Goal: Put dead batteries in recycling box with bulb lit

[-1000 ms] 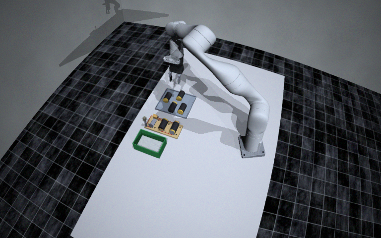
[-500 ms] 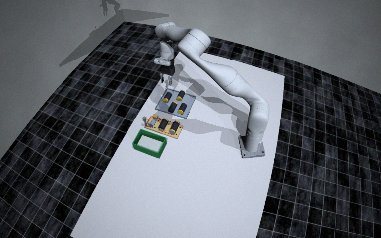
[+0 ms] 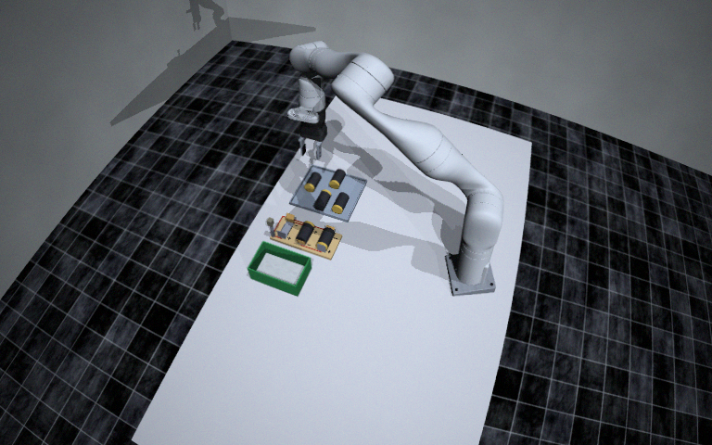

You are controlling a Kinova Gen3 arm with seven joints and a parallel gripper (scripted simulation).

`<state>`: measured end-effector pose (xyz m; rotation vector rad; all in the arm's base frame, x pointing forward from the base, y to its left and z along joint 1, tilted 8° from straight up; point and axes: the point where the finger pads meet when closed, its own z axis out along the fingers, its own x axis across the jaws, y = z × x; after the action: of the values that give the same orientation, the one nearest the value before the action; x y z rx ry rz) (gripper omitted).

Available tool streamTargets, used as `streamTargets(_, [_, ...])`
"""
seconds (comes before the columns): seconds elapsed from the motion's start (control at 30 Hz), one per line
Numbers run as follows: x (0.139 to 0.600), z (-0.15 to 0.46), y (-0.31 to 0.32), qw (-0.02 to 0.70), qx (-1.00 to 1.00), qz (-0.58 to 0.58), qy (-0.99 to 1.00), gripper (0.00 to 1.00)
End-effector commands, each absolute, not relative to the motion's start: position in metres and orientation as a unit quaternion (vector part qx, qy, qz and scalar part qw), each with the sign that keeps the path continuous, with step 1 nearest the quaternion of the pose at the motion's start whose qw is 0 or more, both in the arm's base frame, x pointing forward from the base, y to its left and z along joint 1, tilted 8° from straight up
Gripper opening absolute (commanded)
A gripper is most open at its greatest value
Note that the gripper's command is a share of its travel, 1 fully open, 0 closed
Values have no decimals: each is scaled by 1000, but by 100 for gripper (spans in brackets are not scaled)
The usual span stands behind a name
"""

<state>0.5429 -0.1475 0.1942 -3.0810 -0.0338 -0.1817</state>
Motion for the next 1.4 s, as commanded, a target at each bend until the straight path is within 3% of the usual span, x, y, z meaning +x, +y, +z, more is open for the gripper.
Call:
streamTargets(0.0, [543, 195, -148, 27, -998, -60, -11, 90])
streamTargets(0.37, [547, 166, -146, 27, -998, -60, -11, 90])
streamTargets(0.63, [553, 113, -143, 27, -998, -60, -11, 90])
streamTargets(1.37, [554, 110, -143, 27, -998, -60, -11, 90])
